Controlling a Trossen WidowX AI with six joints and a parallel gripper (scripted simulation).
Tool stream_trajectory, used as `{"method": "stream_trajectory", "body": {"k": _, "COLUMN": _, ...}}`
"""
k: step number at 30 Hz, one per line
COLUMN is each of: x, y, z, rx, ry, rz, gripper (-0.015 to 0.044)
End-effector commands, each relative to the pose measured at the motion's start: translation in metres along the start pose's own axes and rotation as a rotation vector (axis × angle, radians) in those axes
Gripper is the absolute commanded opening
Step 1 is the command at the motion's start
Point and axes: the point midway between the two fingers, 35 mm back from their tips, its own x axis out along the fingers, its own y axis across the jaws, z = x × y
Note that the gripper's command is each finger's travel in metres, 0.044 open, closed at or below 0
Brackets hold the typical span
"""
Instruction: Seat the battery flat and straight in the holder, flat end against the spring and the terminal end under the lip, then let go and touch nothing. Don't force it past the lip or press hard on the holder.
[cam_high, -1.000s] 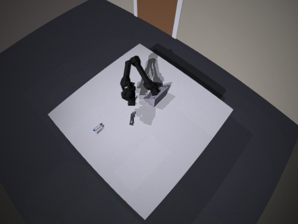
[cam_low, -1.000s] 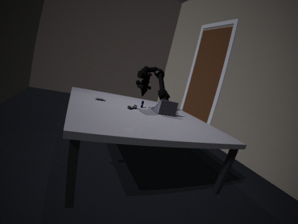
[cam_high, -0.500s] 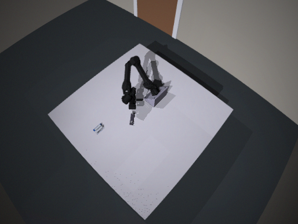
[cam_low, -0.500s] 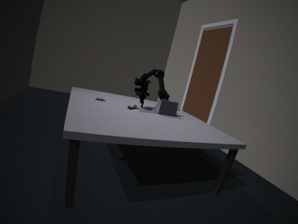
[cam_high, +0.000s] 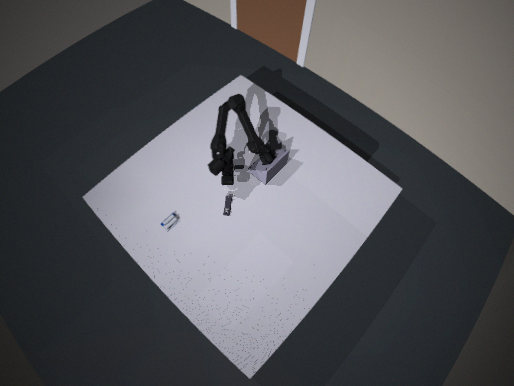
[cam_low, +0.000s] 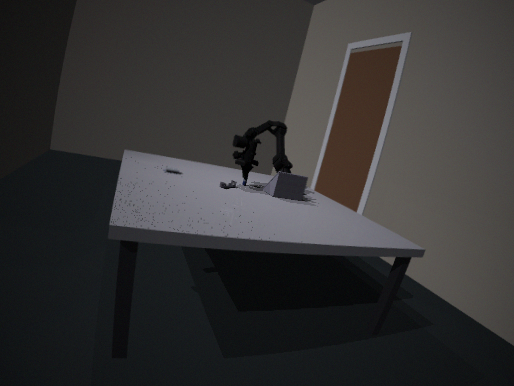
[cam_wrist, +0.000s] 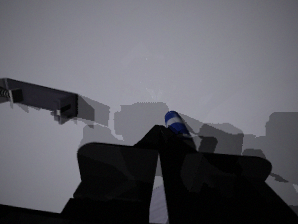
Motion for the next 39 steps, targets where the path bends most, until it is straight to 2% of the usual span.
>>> {"method": "stream_trajectory", "body": {"k": 1, "x": 0.001, "y": -0.009, "z": -0.001, "rx": -0.007, "ry": -0.001, "rz": -0.006, "gripper": 0.0000}}
{"method": "stream_trajectory", "body": {"k": 26, "x": -0.001, "y": -0.041, "z": -0.001, "rx": -0.001, "ry": -0.003, "rz": -0.003, "gripper": 0.0000}}
{"method": "stream_trajectory", "body": {"k": 39, "x": -0.071, "y": -0.042, "z": -0.004, "rx": -0.010, "ry": 0.004, "rz": -0.004, "gripper": 0.0000}}
